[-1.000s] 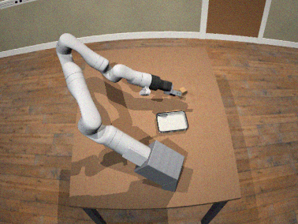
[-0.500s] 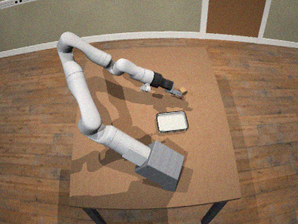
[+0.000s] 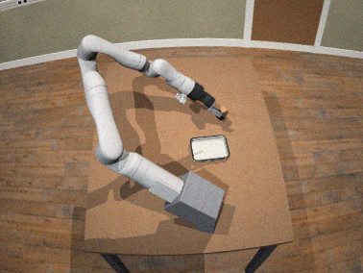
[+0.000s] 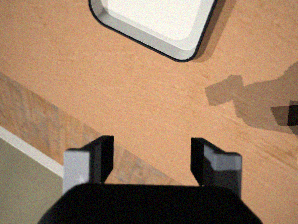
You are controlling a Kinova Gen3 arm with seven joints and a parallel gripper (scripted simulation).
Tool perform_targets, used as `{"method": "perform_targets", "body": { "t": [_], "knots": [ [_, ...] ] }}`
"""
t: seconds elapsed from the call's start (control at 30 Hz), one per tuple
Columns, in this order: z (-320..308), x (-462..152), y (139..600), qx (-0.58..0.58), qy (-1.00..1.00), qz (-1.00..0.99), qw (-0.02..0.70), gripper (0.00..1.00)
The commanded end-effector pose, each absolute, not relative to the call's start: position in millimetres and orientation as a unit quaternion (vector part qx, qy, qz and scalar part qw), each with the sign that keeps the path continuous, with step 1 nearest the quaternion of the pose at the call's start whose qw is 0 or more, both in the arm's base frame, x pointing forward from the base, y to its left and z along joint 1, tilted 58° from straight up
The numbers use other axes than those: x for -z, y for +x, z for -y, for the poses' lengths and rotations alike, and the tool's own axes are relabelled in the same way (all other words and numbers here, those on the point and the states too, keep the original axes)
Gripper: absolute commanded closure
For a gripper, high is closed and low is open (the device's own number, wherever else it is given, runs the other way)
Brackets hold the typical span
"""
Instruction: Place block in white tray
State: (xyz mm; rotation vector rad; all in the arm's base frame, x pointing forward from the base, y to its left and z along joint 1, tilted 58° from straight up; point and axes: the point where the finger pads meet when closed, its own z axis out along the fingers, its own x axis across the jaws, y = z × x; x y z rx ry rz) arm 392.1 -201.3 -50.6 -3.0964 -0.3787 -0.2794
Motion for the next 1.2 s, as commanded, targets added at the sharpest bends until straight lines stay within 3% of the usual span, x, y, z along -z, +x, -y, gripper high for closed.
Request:
{"method": "perform_targets", "body": {
  "t": [0.0, 1.17],
  "knots": [
    [203, 55, 404, 0.075, -0.993, 0.071, 0.051, 0.0],
    [209, 99, 529, -0.038, -0.807, -0.407, 0.425, 0.0]
  ]
}}
